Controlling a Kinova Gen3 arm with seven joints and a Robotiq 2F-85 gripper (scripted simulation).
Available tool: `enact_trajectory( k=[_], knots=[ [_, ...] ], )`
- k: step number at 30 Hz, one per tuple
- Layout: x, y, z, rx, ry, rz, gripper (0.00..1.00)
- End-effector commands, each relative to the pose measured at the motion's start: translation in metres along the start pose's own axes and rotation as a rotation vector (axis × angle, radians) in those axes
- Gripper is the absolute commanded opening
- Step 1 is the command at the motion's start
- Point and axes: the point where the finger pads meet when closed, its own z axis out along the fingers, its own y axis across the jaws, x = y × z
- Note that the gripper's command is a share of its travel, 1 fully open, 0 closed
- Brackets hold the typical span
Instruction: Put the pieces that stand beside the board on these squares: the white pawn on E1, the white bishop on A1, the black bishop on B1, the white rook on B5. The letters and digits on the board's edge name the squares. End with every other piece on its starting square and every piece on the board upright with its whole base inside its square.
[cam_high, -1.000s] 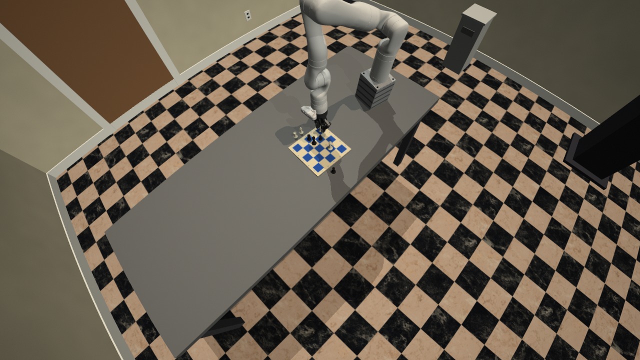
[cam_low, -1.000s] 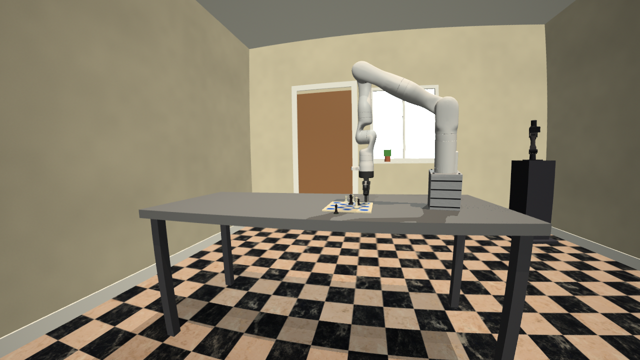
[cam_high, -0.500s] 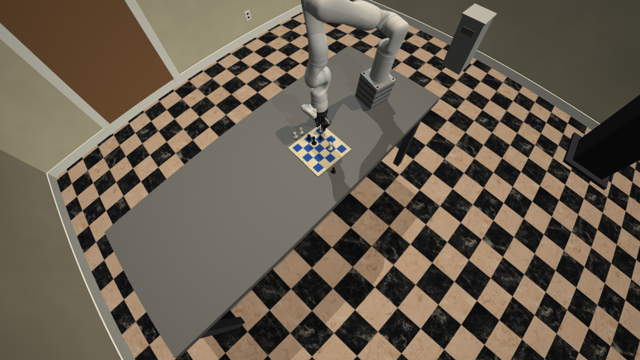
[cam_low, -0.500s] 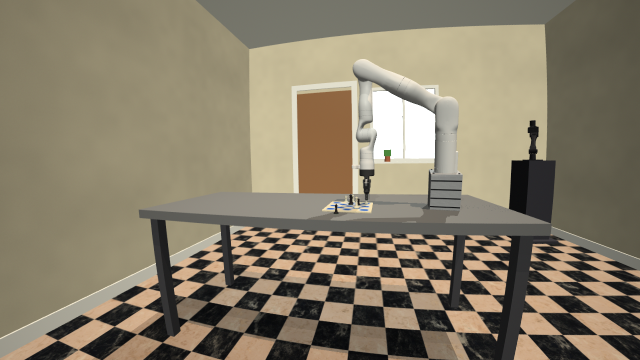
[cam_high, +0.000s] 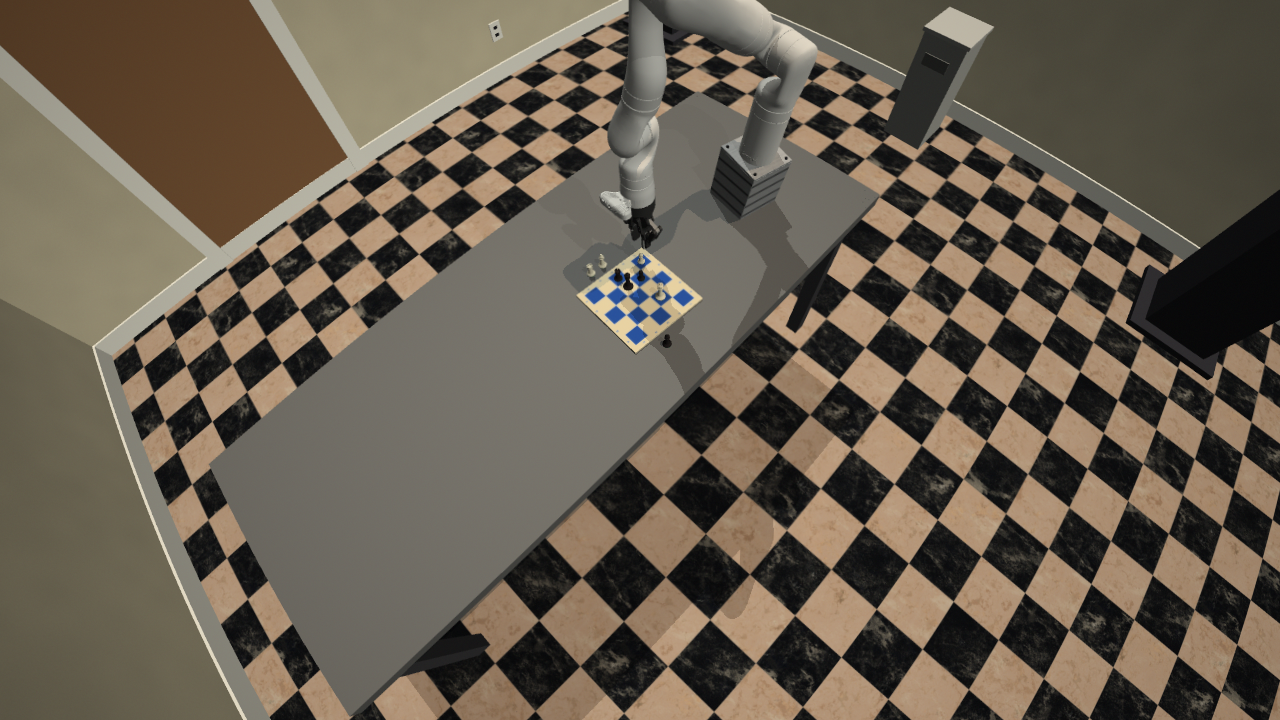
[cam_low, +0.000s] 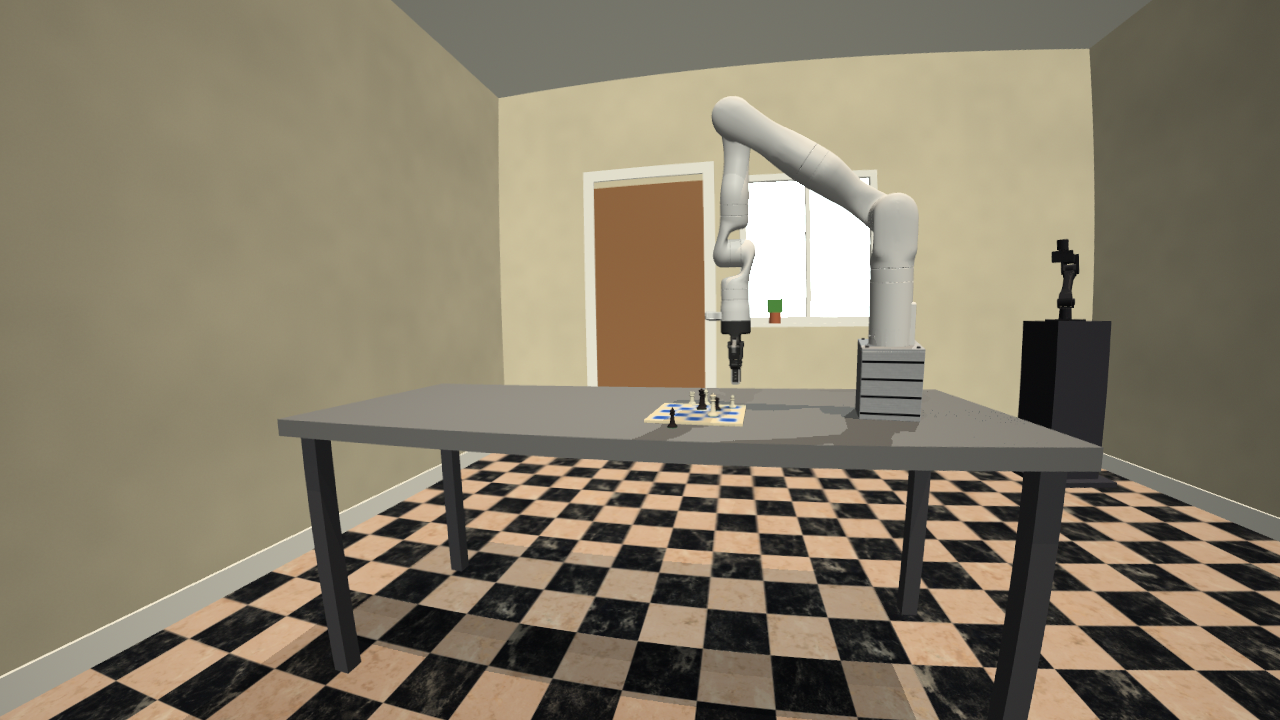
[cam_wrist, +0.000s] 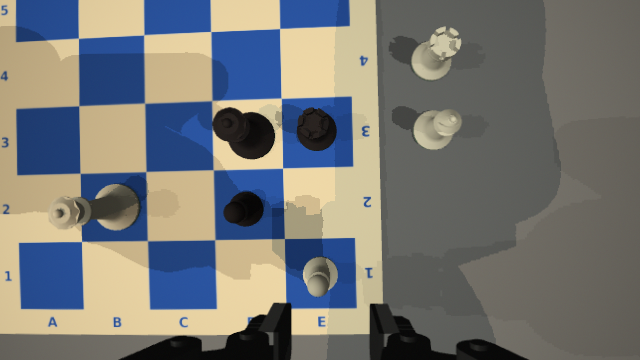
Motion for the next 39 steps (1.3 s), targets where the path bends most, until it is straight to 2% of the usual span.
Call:
enact_trajectory(
  k=[1, 3, 10, 17, 18, 39],
  knots=[
    [0.009, -0.007, -0.016, -0.004, 0.010, -0.022, 0.34],
    [0.009, -0.007, -0.016, -0.004, 0.010, -0.022, 0.34],
    [0.008, -0.007, -0.033, -0.004, 0.010, -0.022, 0.34],
    [0.008, -0.007, -0.037, -0.004, 0.010, -0.022, 0.34],
    [0.008, -0.007, -0.037, -0.004, 0.010, -0.022, 1.00],
    [0.008, -0.007, -0.037, -0.004, 0.010, -0.022, 1.00]
  ],
)
